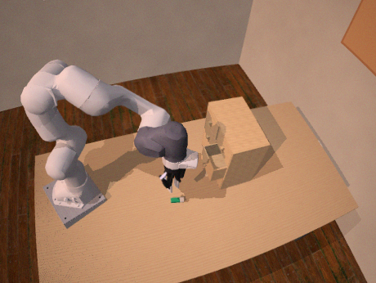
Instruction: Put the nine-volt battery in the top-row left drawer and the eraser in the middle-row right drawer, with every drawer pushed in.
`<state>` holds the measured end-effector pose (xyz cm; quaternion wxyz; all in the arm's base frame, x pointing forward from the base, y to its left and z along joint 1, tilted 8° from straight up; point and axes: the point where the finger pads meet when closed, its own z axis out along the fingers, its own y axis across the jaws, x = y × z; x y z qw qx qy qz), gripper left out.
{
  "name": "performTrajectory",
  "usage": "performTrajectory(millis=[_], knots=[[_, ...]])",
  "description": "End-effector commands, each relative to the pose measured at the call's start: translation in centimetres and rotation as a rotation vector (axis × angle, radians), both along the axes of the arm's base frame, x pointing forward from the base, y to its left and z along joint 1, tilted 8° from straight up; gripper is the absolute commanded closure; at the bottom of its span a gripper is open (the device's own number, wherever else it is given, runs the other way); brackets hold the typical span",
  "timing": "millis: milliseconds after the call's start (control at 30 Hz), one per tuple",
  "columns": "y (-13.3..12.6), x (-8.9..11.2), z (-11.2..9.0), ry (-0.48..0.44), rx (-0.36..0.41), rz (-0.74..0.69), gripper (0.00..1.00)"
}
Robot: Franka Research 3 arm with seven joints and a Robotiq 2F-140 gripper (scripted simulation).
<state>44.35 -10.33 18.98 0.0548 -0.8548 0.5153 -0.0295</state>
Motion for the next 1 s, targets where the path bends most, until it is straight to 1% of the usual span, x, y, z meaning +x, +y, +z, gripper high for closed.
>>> performTrajectory(millis=[0,167,200,967], knots=[[-0.1,0.1,0.0,-0.008,-0.011,0.063,0.80],[-0.1,0.1,0.0,-0.008,-0.011,0.063,0.80],[-0.2,0.6,-1.1,-0.016,-0.026,0.202,0.80],[-0.2,0.6,-1.1,-0.016,-0.026,0.202,0.80]])
